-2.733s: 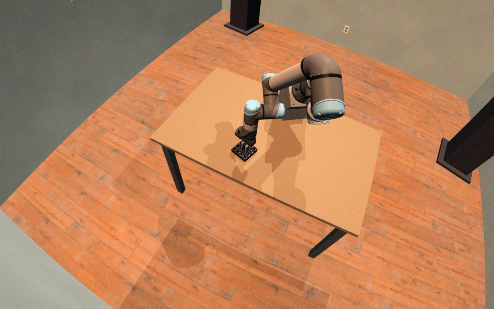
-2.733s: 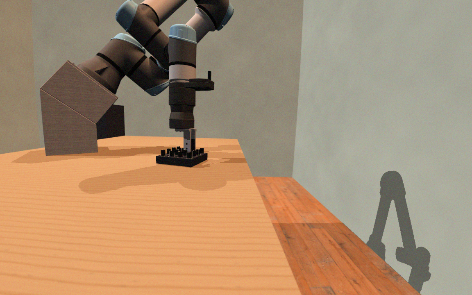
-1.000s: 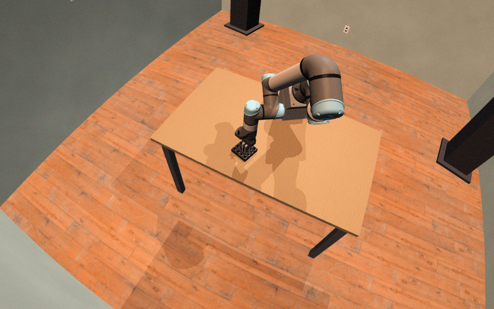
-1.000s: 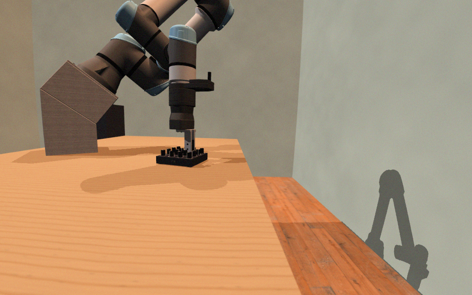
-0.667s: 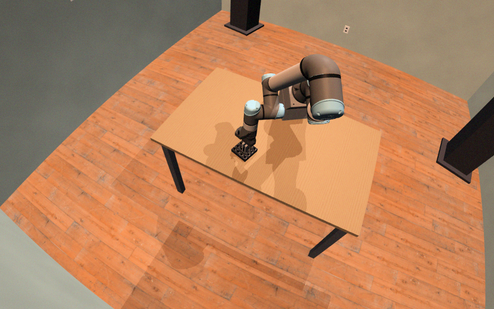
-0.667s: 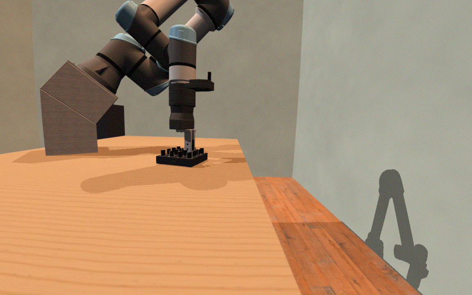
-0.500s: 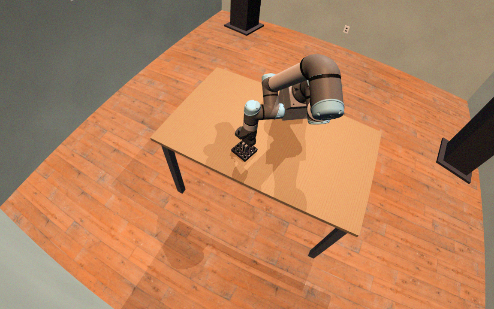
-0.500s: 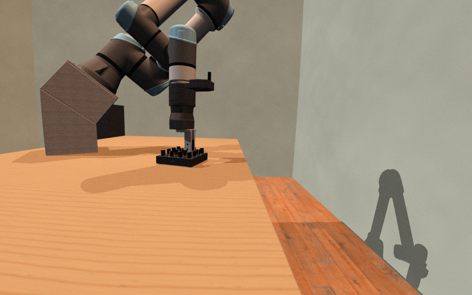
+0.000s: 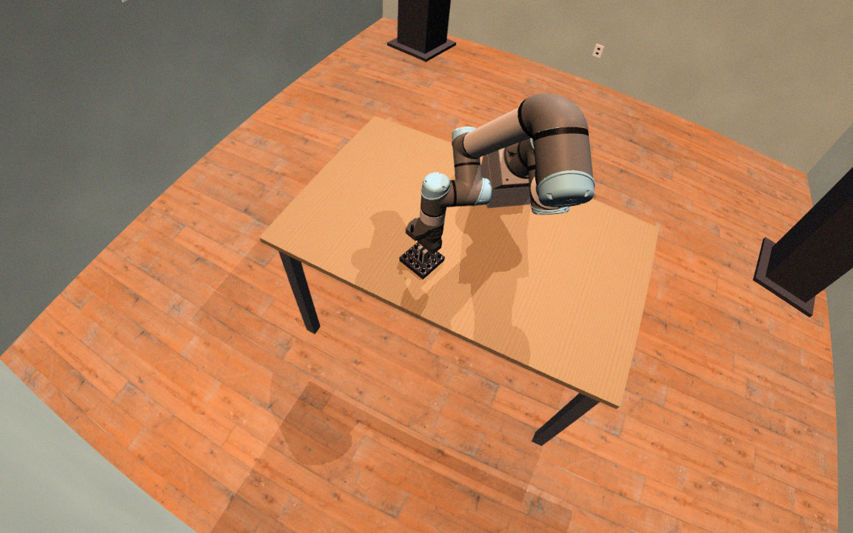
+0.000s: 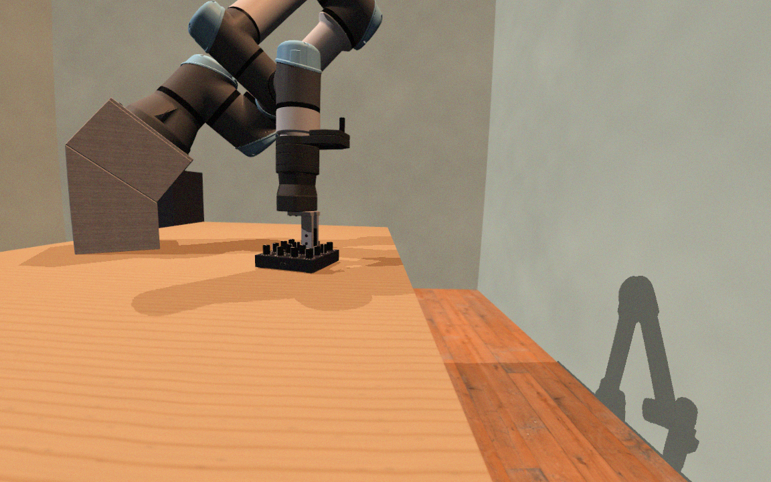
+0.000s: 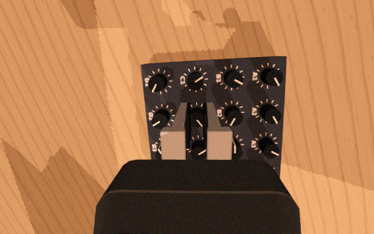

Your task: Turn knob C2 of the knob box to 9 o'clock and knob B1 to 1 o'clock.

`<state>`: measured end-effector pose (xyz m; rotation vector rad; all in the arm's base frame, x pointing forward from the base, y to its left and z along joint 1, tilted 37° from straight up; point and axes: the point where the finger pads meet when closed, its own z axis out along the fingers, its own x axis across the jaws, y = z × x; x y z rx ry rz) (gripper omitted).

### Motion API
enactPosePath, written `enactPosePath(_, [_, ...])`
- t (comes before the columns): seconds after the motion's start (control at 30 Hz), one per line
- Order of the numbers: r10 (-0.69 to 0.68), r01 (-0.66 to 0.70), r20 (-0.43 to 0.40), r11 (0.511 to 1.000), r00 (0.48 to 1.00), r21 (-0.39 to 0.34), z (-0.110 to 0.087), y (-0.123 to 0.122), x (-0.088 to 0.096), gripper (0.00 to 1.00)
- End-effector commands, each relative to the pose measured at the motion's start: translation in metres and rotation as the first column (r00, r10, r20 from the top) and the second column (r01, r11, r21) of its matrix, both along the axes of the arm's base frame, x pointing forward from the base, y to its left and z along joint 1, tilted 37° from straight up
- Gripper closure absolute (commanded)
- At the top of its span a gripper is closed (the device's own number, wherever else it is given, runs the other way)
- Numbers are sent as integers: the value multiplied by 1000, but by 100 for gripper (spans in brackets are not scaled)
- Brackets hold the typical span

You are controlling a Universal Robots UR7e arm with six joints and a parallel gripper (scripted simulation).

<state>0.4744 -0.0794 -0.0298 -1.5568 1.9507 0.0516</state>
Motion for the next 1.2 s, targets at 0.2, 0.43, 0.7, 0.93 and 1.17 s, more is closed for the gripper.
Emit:
enactPosePath(0.2, [16, -16, 9, 1000, 1000, -10, 0, 0, 0, 70])
enactPosePath(0.43, [47, -46, 24, 999, 999, -28, 0, 0, 0, 70])
enactPosePath(0.7, [88, -85, 43, 995, 995, -51, 0, 0, 0, 70])
enactPosePath(0.93, [153, -147, 70, 985, 986, -91, 0, 0, 0, 70])
enactPosePath(1.17, [212, -199, 93, 972, 973, -127, 0, 0, 0, 70])
